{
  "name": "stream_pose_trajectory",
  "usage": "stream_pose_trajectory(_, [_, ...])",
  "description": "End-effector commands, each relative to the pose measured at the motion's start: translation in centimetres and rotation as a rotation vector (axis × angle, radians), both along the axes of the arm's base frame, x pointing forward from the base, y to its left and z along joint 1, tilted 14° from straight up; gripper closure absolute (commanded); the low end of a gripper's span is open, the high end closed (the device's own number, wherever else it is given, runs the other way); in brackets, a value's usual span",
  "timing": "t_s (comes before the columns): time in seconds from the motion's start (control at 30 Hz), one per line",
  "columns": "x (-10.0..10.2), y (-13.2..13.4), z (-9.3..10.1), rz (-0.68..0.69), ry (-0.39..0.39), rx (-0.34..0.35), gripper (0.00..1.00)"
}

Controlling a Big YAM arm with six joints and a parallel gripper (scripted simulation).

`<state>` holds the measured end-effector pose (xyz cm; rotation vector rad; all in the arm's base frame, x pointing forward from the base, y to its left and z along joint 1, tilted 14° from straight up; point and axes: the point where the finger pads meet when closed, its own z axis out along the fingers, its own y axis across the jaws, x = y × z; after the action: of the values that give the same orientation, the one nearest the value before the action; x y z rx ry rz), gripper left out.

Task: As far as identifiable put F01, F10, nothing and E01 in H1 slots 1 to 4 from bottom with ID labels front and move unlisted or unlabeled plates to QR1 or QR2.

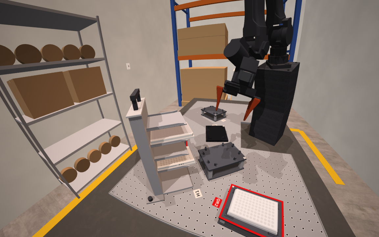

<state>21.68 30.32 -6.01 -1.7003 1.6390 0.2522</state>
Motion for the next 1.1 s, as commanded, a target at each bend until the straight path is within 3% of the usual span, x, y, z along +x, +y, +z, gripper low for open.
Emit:
stream_pose_trajectory(0.0, [0.5, -0.4, 0.1, -0.064, 0.032, 0.043, 0.0])
stream_pose_trajectory(0.17, [1.2, -1.9, -0.1, -0.162, 0.06, 0.099, 0.0])
stream_pose_trajectory(0.27, [0.5, -1.4, -0.1, -0.196, 0.08, 0.134, 0.0])
stream_pose_trajectory(1.07, [0.5, -1.5, 0.0, -0.613, 0.213, 0.403, 0.0])
